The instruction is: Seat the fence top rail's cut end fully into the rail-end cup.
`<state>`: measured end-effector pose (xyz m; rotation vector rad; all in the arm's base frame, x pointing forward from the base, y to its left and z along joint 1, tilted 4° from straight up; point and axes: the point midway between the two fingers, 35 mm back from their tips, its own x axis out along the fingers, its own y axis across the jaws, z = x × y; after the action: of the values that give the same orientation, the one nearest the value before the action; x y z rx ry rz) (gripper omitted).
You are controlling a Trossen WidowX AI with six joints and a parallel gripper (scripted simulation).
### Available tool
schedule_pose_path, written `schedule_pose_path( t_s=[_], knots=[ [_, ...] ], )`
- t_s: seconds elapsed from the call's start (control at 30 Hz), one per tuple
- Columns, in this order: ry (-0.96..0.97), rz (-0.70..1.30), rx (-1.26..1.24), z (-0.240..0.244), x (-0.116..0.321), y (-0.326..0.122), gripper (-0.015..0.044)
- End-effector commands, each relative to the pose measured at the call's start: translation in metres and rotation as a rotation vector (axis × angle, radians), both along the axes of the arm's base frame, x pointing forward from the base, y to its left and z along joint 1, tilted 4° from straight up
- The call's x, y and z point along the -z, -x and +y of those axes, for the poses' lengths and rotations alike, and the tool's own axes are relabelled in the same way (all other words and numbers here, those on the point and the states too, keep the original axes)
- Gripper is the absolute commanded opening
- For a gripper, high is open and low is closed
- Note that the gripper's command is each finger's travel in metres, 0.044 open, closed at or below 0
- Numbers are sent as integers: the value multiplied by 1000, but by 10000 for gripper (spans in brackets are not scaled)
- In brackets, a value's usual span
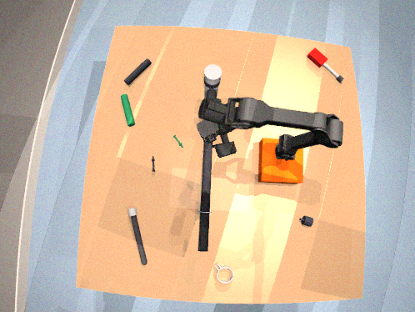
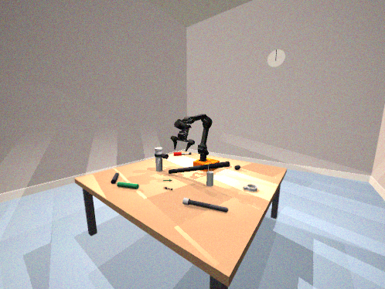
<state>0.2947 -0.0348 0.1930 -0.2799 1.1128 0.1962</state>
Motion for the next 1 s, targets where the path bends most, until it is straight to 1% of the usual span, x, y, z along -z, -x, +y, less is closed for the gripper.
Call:
schedule_pose_path(
  t_s=[0.0, 0.17, 0.23, 0.97],
  knots=[
    [184, 163, -538, 3, 33, -10, 440],
    [268, 272, -1027, 5, 62, -15, 440],
    [279, 294, -1155, 6, 70, -15, 440],
    [280, 296, -1172, 6, 73, -16, 440]
  ],
)
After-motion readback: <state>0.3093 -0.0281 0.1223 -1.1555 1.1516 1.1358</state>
